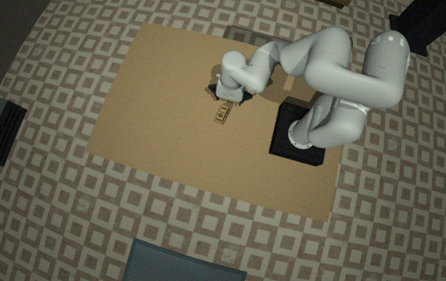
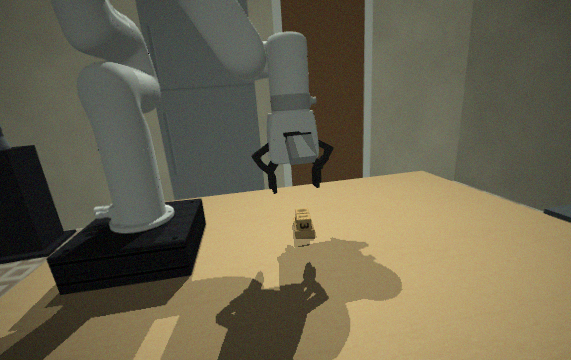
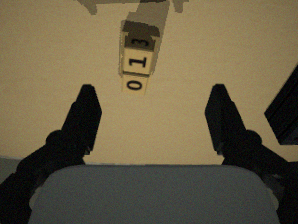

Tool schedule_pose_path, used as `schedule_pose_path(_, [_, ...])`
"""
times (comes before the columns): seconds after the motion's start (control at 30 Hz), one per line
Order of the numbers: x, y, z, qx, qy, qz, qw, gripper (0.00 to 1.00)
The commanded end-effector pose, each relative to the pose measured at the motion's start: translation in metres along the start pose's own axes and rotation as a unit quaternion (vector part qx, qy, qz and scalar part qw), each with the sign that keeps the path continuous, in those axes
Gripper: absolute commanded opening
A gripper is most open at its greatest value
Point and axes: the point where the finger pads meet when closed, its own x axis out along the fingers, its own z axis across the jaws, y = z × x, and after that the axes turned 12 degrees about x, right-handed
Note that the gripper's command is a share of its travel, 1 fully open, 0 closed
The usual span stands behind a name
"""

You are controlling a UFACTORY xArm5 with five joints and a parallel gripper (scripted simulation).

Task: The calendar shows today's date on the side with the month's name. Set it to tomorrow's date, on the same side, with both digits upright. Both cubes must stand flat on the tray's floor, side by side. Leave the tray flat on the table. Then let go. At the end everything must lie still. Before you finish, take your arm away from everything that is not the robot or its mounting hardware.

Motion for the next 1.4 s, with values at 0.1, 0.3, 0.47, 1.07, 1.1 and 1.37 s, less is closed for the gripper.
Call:
schedule_pose_path(0.1, [0.0042, -0.0154, -0.0136, 0.085, -0.001, 0.000, 0.996, 1.00])
schedule_pose_path(0.3, [0.0043, -0.0160, -0.0141, 0.088, -0.001, 0.000, 0.996, 0.49])
schedule_pose_path(0.47, [0.0043, -0.0160, -0.0141, 0.088, -0.001, 0.000, 0.996, 0.49])
schedule_pose_path(1.07, [0.0043, -0.0160, -0.0141, 0.088, -0.001, 0.000, 0.996, 0.49])
schedule_pose_path(1.1, [0.0043, -0.0160, -0.0141, 0.088, -0.001, 0.000, 0.996, 0.49])
schedule_pose_path(1.37, [0.0044, -0.0160, -0.0141, 0.088, -0.001, 0.000, 0.996, 0.49])
